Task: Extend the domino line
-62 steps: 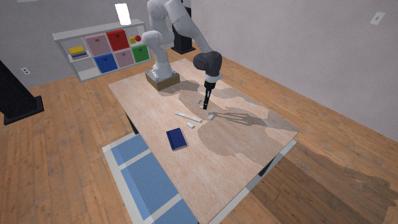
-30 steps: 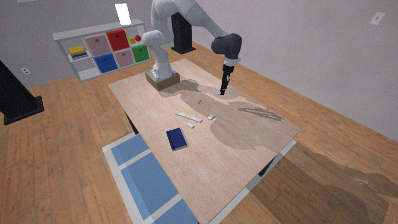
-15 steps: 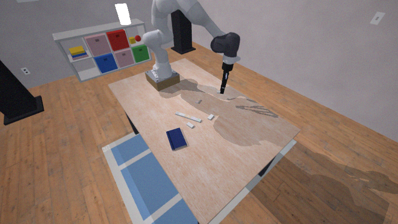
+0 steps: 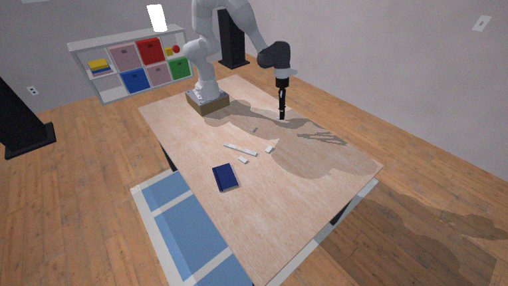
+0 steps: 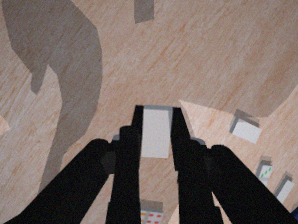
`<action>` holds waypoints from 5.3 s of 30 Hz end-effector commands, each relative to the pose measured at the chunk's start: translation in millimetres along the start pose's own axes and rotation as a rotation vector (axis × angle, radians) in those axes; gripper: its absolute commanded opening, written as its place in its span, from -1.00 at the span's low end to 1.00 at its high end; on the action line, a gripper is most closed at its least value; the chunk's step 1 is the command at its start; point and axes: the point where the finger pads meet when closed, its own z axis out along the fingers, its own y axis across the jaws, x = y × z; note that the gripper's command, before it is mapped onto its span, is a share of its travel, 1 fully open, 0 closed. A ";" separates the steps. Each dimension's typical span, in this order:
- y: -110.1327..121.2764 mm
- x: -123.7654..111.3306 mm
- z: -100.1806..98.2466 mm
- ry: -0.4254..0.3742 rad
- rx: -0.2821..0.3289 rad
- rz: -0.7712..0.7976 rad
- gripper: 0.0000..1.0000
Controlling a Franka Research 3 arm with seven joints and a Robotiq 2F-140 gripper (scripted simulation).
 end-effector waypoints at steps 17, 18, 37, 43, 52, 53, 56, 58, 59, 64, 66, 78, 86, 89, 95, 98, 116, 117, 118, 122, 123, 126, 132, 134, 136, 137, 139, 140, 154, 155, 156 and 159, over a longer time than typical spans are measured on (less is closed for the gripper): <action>-12.5 7.2 -2.9 0.284 -0.251 0.241 -0.56; -12.9 6.8 -2.9 0.290 -0.259 0.241 -0.56; -14.2 5.4 -2.7 0.384 -0.444 0.277 -0.56; -14.2 5.4 -2.7 0.425 -0.513 0.322 -0.56; -15.2 4.8 1.7 0.497 -0.623 0.418 -0.56; -15.5 4.7 2.8 0.505 -0.634 0.432 -0.56; -16.5 4.1 7.2 0.532 -0.668 0.477 -0.56; -16.5 4.1 7.2 0.532 -0.668 0.477 -0.56; -16.9 3.9 8.9 0.557 -0.693 0.520 -0.56; -19.4 2.5 19.8 0.611 -0.742 0.610 -0.56; -20.6 1.8 24.9 0.631 -0.759 0.646 -0.56; -27.3 -2.0 53.8 0.762 -0.827 0.896 -0.56; -32.2 -4.7 74.6 0.867 -0.835 1.091 -0.56; -33.6 -5.5 80.6 0.904 -0.830 1.153 -0.56; -35.0 -6.3 86.6 0.904 -0.830 1.153 -0.56; -35.7 -6.6 89.5 0.904 -0.830 1.153 -0.56; -36.2 -7.0 92.0 0.904 -0.830 1.153 -0.56; -36.2 -7.0 92.0 0.904 -0.830 1.153 -0.56; -36.2 -7.0 92.0 0.904 -0.830 1.153 -0.56; -36.2 -7.0 92.0 0.904 -0.830 1.153 -0.56; -36.2 -7.0 92.0 0.904 -0.830 1.153 -0.56; -36.2 -7.0 92.0 0.904 -0.830 1.153 -0.56; -36.2 -7.0 92.0 0.904 -0.830 1.153 -0.34; -36.2 -7.0 92.0 0.904 -0.830 1.153 -0.34; -36.2 -7.0 92.0 0.904 -0.830 1.153 -0.34; -36.2 -7.0 92.0 0.904 -0.830 1.153 -0.34; -36.2 -7.0 92.0 0.904 -0.830 1.153 -0.34; -36.2 -7.0 92.0 0.904 -0.830 1.153 -0.34; -36.2 -7.0 92.0 0.904 -0.830 1.153 -0.34; -36.2 -7.0 92.0 0.904 -0.830 1.153 -0.34; -36.2 -7.0 92.0 0.904 -0.830 1.153 -0.34; -36.6 -7.0 91.5 0.904 -0.830 1.153 -0.34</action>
